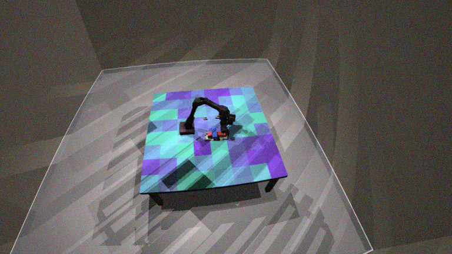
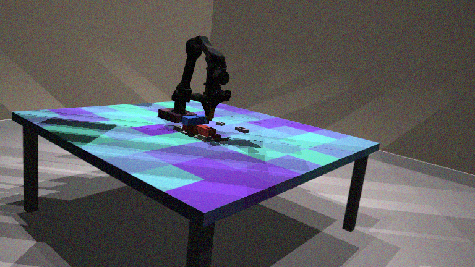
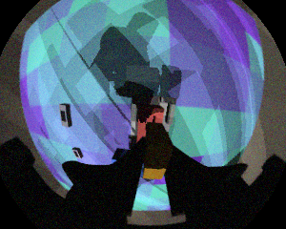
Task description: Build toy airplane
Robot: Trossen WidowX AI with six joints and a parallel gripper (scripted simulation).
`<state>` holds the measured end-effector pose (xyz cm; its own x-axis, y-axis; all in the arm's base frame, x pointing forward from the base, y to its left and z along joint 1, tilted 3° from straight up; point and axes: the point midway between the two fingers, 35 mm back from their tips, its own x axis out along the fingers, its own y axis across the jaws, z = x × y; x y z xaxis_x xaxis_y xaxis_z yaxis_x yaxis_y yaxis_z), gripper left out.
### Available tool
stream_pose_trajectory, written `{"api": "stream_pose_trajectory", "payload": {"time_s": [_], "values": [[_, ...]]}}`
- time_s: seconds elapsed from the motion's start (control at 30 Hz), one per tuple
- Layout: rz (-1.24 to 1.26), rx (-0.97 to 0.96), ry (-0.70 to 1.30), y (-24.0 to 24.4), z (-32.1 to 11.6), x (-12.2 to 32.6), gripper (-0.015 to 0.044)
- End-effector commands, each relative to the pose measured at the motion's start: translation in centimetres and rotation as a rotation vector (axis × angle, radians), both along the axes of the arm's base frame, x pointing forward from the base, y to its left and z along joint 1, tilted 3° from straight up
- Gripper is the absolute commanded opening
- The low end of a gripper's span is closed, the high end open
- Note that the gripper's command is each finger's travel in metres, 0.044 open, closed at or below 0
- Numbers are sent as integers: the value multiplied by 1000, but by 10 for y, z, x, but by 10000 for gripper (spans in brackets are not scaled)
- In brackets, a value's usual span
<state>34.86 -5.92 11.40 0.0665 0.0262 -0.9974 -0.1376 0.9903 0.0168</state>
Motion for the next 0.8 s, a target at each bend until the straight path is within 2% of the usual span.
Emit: {"api": "stream_pose_trajectory", "payload": {"time_s": [0.0,0.77], "values": [[3,3,-3,0,0,1,65],[3,3,-3,1,-15,3,65]]}}
